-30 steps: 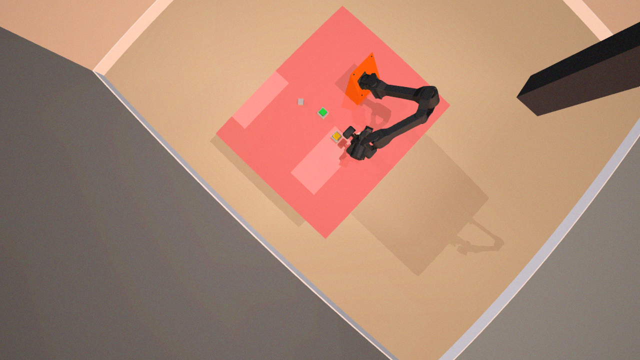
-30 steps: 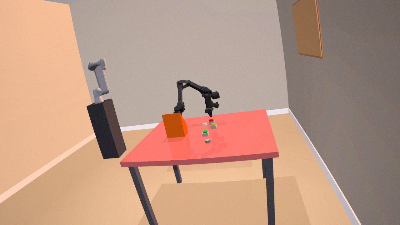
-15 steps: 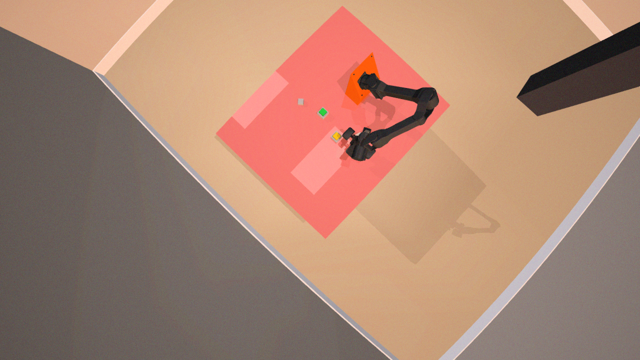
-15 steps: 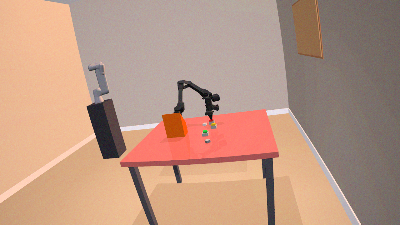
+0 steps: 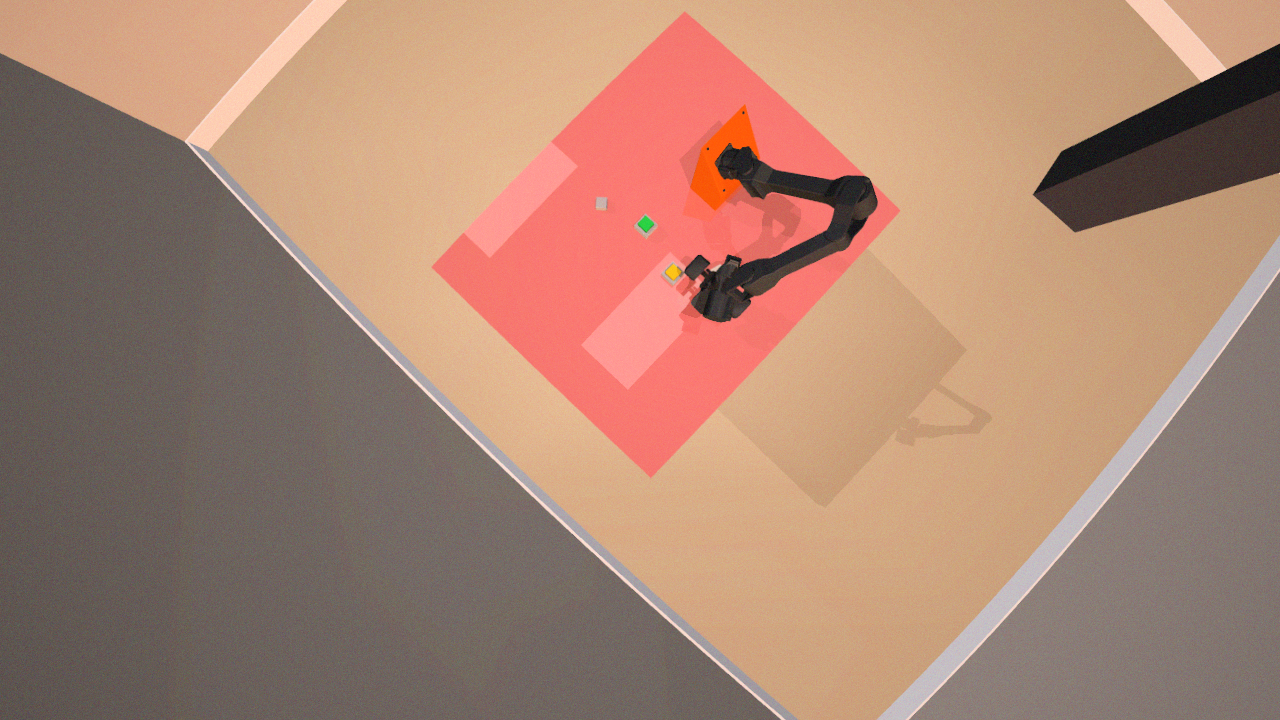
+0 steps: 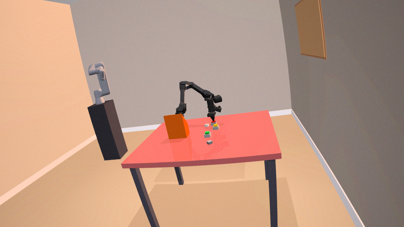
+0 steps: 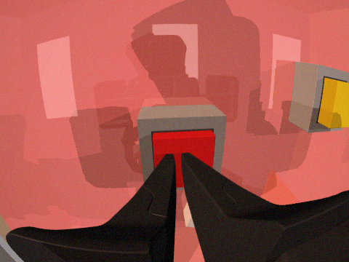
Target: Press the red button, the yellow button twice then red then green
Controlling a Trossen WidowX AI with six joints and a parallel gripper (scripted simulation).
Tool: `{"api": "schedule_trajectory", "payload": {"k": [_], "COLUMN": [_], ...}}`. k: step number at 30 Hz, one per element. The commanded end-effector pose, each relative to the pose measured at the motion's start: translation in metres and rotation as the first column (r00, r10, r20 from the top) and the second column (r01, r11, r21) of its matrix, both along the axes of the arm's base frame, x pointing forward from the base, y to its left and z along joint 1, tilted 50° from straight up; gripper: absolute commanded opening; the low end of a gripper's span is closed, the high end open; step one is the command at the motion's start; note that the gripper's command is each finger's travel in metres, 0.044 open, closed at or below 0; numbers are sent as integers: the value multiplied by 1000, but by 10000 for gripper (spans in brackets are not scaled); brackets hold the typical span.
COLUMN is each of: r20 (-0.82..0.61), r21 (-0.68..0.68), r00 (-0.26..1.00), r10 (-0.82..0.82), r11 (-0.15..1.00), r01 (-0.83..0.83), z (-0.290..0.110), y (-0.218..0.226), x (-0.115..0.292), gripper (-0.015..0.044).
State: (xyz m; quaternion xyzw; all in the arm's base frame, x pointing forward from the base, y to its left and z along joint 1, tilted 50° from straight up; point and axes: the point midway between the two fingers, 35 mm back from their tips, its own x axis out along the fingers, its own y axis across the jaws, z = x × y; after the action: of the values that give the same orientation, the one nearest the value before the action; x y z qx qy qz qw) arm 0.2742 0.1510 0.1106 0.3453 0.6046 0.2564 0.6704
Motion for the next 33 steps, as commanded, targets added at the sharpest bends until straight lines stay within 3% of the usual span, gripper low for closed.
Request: {"api": "schedule_trajectory", "payload": {"k": [1,7,15,20,24,28,33], "r20": [-15,-2,-15,-17,-17,-12,-18], "r21": [-5,-1,-8,-11,-10,-50,-105], "r00": [1000,1000,1000,1000,1000,1000,1000], "r10": [-3,0,-3,-3,-3,-2,2], "r11": [1000,1000,1000,1000,1000,999,994], "r01": [3,0,3,3,3,1,-3], "z": [-4,1,19,54,56,40,-9], "y": [0,-2,-28,-71,-72,-89,-137], "x": [-2,0,-6,-13,-14,-8,1], "gripper": [20,20,20,20,20,20,20]}}
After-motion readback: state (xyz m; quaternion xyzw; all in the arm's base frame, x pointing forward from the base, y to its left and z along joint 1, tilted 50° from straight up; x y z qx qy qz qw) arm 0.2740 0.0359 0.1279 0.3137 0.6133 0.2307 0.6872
